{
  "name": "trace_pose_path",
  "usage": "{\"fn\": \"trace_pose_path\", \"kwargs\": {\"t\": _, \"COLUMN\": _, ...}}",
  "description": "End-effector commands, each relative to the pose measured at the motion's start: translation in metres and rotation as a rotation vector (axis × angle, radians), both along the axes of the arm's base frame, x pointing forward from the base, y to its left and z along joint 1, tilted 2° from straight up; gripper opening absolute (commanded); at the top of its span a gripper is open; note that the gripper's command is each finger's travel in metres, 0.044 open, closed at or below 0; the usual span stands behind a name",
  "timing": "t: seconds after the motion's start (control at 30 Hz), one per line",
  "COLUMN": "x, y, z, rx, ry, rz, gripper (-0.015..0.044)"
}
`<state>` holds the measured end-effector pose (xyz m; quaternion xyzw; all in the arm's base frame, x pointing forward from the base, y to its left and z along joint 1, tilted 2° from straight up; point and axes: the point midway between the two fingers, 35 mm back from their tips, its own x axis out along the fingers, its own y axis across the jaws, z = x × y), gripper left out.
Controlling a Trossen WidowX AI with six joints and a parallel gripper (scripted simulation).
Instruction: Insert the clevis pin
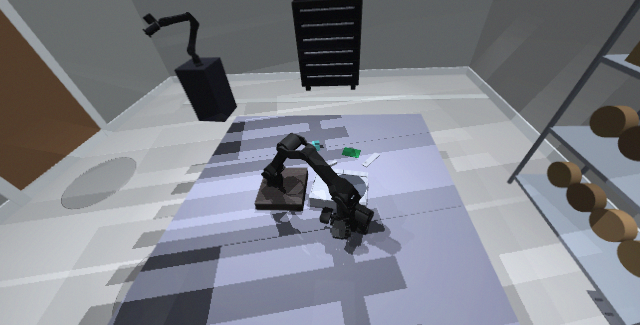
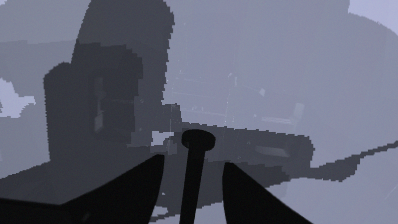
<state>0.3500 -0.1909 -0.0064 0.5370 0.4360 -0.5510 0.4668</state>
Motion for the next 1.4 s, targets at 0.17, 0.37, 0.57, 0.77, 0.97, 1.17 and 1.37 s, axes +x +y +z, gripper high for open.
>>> {"fn": "trace_pose_path", "kwargs": {"t": 0.17, "x": -0.002, "y": -0.010, "z": 0.007, "rx": 0.340, "ry": -0.054, "rz": 0.006, "gripper": 0.0160}}
{"fn": "trace_pose_path", "kwargs": {"t": 0.37, "x": -0.002, "y": -0.010, "z": 0.007, "rx": 0.351, "ry": -0.058, "rz": 0.005, "gripper": 0.0160}}
{"fn": "trace_pose_path", "kwargs": {"t": 0.57, "x": -0.002, "y": -0.011, "z": 0.007, "rx": 0.351, "ry": -0.058, "rz": 0.005, "gripper": 0.0160}}
{"fn": "trace_pose_path", "kwargs": {"t": 0.77, "x": -0.002, "y": -0.011, "z": 0.003, "rx": 0.351, "ry": -0.058, "rz": 0.005, "gripper": 0.0160}}
{"fn": "trace_pose_path", "kwargs": {"t": 0.97, "x": -0.002, "y": -0.011, "z": -0.002, "rx": 0.352, "ry": -0.058, "rz": 0.005, "gripper": 0.0160}}
{"fn": "trace_pose_path", "kwargs": {"t": 1.17, "x": -0.002, "y": -0.011, "z": -0.002, "rx": 0.352, "ry": -0.058, "rz": 0.005, "gripper": 0.0160}}
{"fn": "trace_pose_path", "kwargs": {"t": 1.37, "x": -0.002, "y": -0.011, "z": -0.002, "rx": 0.352, "ry": -0.058, "rz": 0.005, "gripper": 0.0160}}
